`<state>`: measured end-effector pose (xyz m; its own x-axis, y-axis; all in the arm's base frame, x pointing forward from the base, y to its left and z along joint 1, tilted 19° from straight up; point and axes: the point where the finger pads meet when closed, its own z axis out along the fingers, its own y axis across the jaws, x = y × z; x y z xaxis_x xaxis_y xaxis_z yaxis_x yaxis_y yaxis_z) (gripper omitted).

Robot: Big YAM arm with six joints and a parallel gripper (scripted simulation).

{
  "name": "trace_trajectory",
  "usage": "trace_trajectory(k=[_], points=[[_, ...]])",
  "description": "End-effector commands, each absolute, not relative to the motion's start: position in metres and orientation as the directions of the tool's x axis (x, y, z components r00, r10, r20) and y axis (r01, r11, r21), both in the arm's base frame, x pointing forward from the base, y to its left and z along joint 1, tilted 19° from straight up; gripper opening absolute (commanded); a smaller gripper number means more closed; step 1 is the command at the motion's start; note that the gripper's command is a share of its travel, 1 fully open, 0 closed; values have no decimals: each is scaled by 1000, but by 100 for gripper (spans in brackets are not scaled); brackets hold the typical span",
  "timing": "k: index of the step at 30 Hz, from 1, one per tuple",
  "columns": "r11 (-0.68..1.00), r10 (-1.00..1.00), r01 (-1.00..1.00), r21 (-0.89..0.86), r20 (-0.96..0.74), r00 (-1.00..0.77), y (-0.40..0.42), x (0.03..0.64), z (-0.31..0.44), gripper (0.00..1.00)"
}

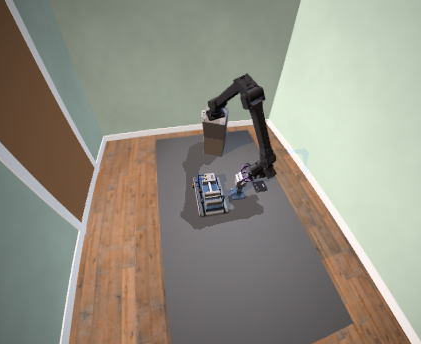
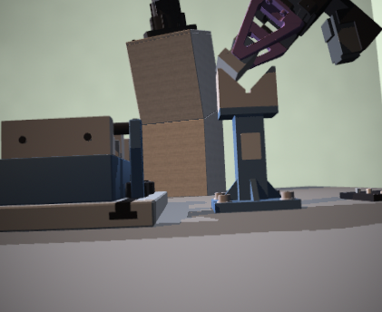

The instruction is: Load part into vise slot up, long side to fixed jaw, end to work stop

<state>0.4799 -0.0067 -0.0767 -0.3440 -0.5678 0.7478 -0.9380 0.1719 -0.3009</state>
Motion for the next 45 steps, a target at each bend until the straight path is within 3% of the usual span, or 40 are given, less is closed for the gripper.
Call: trace_trajectory(k=[1,45], points=[[157,-571,-933,-323,742,-353,5,489,-68,0],[158,-572,-931,-330,737,-359,9,498,-78,0]])
